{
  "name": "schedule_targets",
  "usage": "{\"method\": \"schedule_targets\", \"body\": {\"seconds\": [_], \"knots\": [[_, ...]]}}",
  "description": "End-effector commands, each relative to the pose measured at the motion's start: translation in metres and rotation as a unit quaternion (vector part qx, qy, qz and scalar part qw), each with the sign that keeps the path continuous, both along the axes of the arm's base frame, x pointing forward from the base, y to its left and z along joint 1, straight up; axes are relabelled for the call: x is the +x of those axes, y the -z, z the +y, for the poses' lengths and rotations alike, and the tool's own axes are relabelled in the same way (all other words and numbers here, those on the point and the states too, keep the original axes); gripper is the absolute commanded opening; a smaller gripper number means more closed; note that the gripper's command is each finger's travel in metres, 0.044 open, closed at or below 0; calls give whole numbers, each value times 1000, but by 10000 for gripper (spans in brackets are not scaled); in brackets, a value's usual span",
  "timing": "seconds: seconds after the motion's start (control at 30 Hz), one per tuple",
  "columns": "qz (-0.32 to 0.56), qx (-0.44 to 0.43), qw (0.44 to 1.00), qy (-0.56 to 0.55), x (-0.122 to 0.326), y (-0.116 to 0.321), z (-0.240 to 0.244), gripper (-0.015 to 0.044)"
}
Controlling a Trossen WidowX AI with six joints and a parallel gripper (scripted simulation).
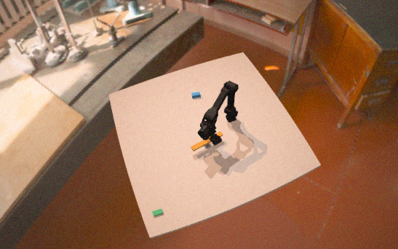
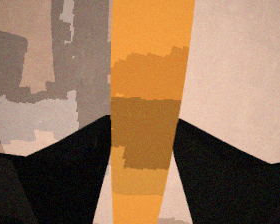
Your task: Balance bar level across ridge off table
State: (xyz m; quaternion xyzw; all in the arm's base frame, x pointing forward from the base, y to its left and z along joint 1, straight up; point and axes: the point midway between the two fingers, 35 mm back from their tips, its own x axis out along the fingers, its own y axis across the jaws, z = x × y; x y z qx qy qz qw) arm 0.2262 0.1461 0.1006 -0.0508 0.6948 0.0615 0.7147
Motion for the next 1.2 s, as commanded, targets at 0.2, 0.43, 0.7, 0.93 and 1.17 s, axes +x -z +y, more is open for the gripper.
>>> {"method": "schedule_targets", "body": {"seconds": [0.2, 0.43, 0.7, 0.93, 1.17], "knots": [[0, 0, 1000, 0, 0, 0, 0, 0], [0, 0, 1000, 0, 0, 0, 0, 167], [0, 0, 1000, 0, 0, 0, 0, 167], [0, 0, 1000, 0, 0, 0, 0, 168], [0, 0, 1000, 0, 0, 0, 0, 169]]}}
